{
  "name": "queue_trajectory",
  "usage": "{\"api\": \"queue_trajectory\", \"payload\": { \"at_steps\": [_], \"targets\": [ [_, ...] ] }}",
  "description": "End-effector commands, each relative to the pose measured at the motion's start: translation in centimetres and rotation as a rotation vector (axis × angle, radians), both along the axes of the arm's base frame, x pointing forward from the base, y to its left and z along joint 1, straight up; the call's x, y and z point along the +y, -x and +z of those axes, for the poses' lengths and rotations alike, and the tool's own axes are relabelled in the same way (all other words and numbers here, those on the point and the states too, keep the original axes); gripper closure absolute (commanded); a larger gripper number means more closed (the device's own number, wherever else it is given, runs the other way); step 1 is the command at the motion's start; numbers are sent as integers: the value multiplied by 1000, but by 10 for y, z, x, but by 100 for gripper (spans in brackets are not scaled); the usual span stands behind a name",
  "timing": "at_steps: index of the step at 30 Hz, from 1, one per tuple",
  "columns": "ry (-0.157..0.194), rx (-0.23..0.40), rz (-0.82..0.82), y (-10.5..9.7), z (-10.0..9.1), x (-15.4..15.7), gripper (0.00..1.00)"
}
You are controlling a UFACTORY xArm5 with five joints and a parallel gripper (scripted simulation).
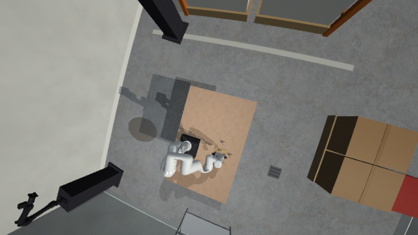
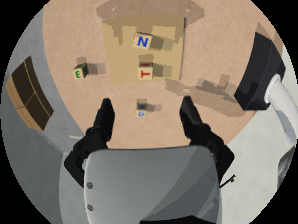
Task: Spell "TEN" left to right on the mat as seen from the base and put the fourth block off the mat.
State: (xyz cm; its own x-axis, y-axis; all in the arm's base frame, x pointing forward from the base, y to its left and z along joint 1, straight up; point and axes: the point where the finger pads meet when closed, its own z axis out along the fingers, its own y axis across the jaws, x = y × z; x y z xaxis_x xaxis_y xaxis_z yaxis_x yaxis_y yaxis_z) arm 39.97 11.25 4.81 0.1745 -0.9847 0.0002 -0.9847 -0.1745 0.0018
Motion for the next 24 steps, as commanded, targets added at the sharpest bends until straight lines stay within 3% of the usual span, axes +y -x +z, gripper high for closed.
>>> {"api": "queue_trajectory", "payload": {
  "at_steps": [1, 6, 7, 24],
  "targets": [
    [-1, -3, -7, -1, -3, -1, 0],
    [-1, -2, -13, 0, -6, -2, 0],
    [-1, -2, -13, 0, -6, -2, 37],
    [-1, -2, -13, 0, -6, -2, 37]
  ]
}}
